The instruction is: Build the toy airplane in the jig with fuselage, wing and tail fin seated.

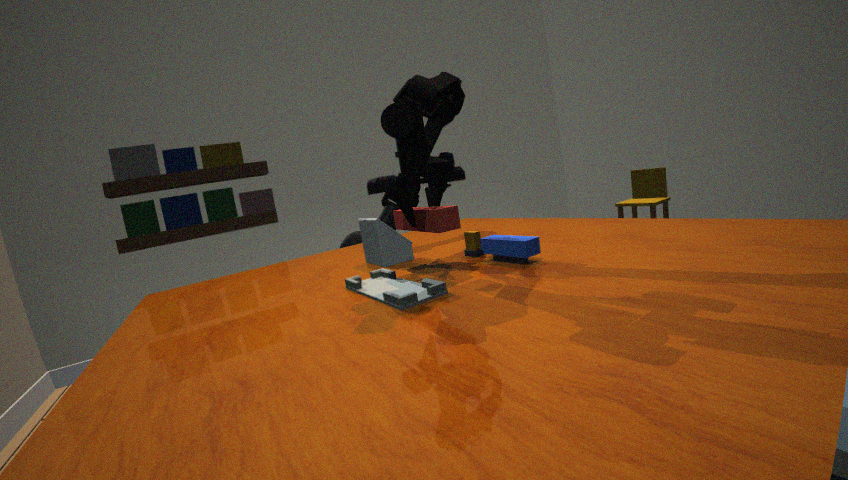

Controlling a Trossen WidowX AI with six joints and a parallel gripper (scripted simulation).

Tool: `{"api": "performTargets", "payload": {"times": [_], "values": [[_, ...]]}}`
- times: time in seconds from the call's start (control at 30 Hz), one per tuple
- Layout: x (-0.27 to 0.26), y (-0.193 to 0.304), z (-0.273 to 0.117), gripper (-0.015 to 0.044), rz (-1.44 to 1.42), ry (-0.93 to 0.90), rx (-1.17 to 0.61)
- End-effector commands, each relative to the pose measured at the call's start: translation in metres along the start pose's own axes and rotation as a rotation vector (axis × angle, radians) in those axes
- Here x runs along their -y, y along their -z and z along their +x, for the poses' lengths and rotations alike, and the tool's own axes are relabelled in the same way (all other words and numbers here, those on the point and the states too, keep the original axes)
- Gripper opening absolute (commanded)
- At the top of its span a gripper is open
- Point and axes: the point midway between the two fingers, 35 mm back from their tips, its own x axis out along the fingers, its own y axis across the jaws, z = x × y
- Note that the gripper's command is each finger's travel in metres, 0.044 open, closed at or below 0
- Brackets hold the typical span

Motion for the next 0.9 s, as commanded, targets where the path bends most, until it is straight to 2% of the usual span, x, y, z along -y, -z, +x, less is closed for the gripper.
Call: {"api": "performTargets", "payload": {"times": [0.0,0.83,0.87], "values": [[0.012,0.0,0.005,0.0,-0.012,0.002,-0.003],[0.079,0.005,0.041,0.0,-0.091,0.003,-0.003],[0.079,0.005,0.041,0.0026,-0.091,0.003,-0.003]]}}
